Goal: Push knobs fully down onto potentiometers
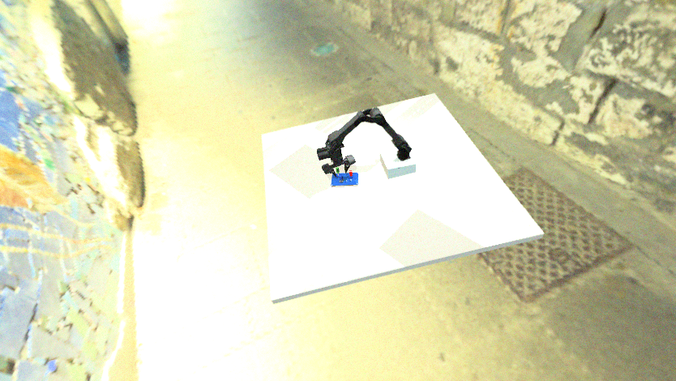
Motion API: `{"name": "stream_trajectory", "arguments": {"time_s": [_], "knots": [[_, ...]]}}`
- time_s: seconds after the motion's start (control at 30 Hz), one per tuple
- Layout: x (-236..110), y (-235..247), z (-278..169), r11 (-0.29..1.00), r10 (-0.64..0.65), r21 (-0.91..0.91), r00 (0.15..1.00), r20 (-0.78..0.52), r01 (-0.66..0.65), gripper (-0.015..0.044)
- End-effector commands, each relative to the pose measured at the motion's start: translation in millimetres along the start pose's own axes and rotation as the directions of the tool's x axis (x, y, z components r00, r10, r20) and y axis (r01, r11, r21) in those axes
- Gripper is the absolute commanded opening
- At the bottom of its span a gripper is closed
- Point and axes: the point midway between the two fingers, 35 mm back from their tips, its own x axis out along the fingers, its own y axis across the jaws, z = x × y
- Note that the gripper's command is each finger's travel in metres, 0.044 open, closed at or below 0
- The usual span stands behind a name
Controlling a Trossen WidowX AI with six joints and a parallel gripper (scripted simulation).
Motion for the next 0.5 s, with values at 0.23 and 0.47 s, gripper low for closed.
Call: {"name": "stream_trajectory", "arguments": {"time_s": [0.23,0.47], "knots": [[-22.1,-67.6,-6.0,1.000,-0.003,-0.010,1.000,-0.004,0.003,0.0440],[-24.5,-154.0,-7.2,0.999,-0.013,0.033,1.000,0.010,0.012,0.0440]]}}
